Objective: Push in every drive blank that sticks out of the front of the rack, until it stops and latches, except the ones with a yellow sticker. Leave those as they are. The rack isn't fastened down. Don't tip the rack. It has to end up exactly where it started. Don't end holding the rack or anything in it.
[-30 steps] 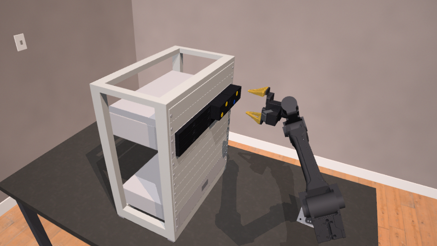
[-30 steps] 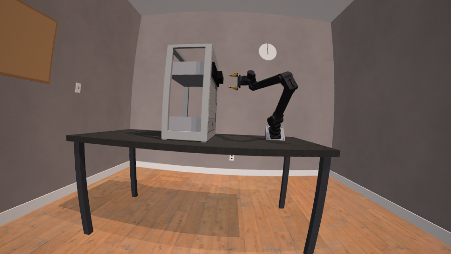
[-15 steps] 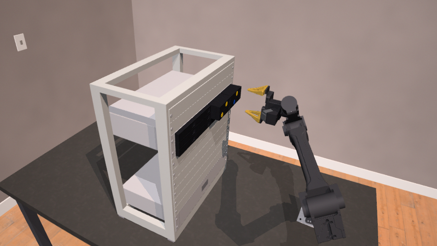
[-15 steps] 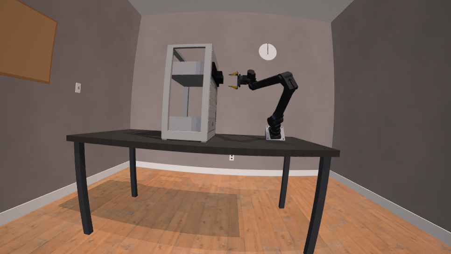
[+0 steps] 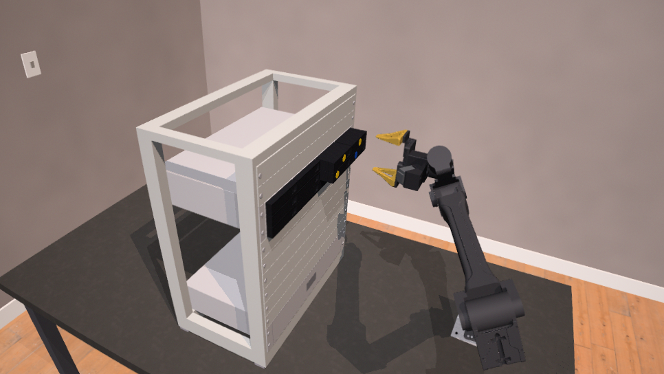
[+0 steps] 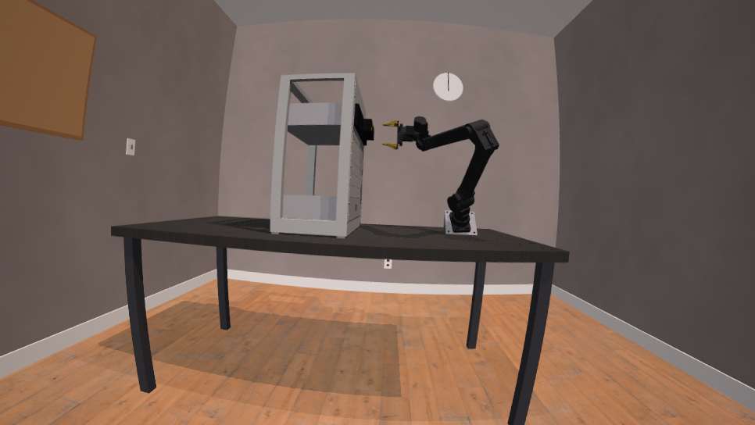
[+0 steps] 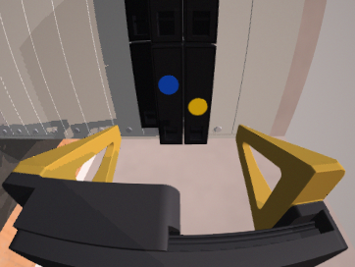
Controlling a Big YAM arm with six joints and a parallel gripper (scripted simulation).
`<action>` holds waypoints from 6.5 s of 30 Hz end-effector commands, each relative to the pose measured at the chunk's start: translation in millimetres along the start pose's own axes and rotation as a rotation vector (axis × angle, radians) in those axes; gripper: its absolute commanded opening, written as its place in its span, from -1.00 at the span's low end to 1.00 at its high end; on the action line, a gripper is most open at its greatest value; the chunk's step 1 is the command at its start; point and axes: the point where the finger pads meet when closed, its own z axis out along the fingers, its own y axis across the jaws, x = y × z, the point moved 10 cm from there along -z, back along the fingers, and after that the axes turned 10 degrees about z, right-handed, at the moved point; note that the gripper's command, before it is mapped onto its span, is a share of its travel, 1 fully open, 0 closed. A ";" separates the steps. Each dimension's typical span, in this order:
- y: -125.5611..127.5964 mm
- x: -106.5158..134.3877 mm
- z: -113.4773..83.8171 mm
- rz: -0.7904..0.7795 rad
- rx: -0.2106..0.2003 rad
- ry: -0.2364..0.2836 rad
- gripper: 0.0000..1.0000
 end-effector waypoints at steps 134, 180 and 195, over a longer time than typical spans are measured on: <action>-12.9 -12.4 66.8 -0.046 0.007 -0.030 -1.00; -10.2 -12.7 99.4 -0.042 0.006 -0.030 -1.00; -10.1 -12.7 99.8 -0.041 0.006 -0.030 -1.00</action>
